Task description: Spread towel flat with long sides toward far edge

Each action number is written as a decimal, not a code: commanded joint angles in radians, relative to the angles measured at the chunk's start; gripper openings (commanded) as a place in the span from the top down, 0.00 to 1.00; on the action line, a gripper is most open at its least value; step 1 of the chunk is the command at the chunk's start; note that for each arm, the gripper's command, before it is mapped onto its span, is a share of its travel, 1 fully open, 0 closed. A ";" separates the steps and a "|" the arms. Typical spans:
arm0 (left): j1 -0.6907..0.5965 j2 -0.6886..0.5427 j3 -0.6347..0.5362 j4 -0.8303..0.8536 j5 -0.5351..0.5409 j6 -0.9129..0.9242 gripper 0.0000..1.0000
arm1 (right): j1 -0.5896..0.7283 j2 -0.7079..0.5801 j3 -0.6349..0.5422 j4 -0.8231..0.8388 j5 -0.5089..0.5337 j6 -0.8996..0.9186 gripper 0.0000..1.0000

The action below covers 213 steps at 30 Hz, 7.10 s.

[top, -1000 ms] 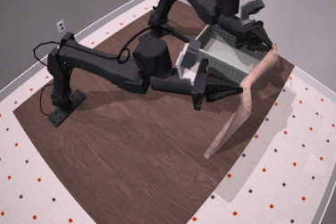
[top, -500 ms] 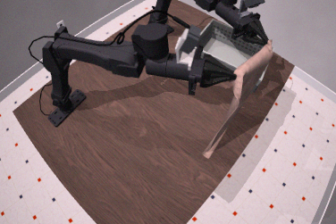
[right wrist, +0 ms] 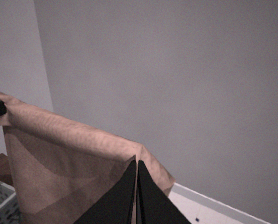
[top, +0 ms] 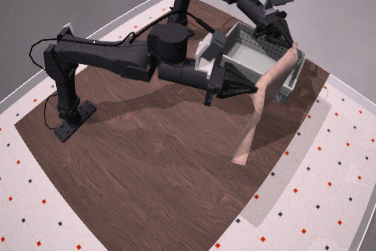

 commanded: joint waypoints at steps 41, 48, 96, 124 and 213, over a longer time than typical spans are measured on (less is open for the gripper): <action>-0.083 -0.174 -0.031 -0.891 -0.017 0.002 1.00 | 0.121 -0.134 0.005 -0.910 0.020 -0.003 1.00; -0.126 -0.321 -0.362 -0.800 -0.014 0.003 1.00 | 0.190 -0.239 -0.223 -0.917 0.017 -0.007 1.00; -0.446 -1.043 -1.611 -0.260 -0.012 -0.003 1.00 | 0.585 -0.704 -1.434 -0.170 0.015 -0.008 1.00; -0.560 -0.952 -1.640 -0.317 -0.019 -0.010 1.00 | 0.683 -0.663 -1.564 -0.003 0.010 -0.003 1.00; -0.026 -0.043 0.014 -0.098 -0.018 0.007 1.00 | -0.033 -0.071 0.009 -0.170 0.018 0.007 1.00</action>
